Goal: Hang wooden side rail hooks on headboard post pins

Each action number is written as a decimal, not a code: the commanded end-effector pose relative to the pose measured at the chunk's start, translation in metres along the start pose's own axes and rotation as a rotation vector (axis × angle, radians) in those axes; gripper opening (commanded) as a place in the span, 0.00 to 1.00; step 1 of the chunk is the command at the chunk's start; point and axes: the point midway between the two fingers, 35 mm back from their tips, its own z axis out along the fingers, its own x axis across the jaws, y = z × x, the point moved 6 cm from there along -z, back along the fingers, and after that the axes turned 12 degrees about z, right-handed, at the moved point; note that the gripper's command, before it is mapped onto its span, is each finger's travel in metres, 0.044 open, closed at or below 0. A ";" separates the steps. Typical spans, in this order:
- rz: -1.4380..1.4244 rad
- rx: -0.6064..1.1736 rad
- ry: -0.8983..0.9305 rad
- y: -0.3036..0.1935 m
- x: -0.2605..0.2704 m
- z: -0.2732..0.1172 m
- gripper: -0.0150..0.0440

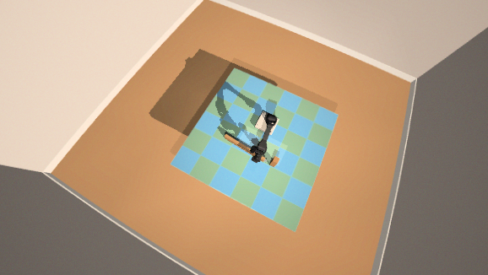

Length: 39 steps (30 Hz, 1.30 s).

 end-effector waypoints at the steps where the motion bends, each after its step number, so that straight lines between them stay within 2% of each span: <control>1: 0.007 -0.006 0.000 0.001 0.000 0.008 1.00; 33: 0.007 -0.006 -0.001 0.002 -0.002 0.058 1.00; 39: 0.007 -0.006 -0.001 0.002 -0.002 0.058 0.73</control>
